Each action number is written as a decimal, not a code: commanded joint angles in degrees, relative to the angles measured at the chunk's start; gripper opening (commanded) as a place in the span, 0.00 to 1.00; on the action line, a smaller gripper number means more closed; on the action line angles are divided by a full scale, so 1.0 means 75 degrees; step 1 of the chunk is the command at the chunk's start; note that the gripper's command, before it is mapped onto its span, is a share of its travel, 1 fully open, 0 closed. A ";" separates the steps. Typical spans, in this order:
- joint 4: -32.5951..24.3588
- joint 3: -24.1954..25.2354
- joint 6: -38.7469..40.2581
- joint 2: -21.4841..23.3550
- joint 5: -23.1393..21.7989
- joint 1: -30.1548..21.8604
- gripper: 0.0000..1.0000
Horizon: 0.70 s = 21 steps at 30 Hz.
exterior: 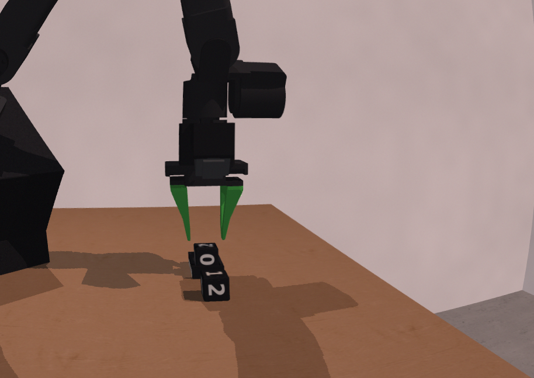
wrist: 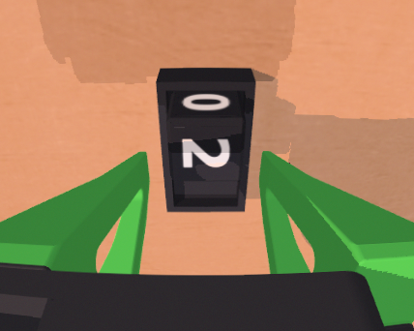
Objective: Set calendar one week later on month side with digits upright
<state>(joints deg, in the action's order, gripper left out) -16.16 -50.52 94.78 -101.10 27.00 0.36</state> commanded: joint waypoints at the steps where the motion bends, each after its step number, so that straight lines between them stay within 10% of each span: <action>1: 0.0043 0.0082 -0.0055 -0.0020 0.0038 -0.0028 0.45; 21: 0.0036 0.0062 -0.0050 0.0040 0.0040 -0.0034 0.45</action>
<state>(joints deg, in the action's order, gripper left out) -16.03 -50.33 94.78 -101.08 27.00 0.36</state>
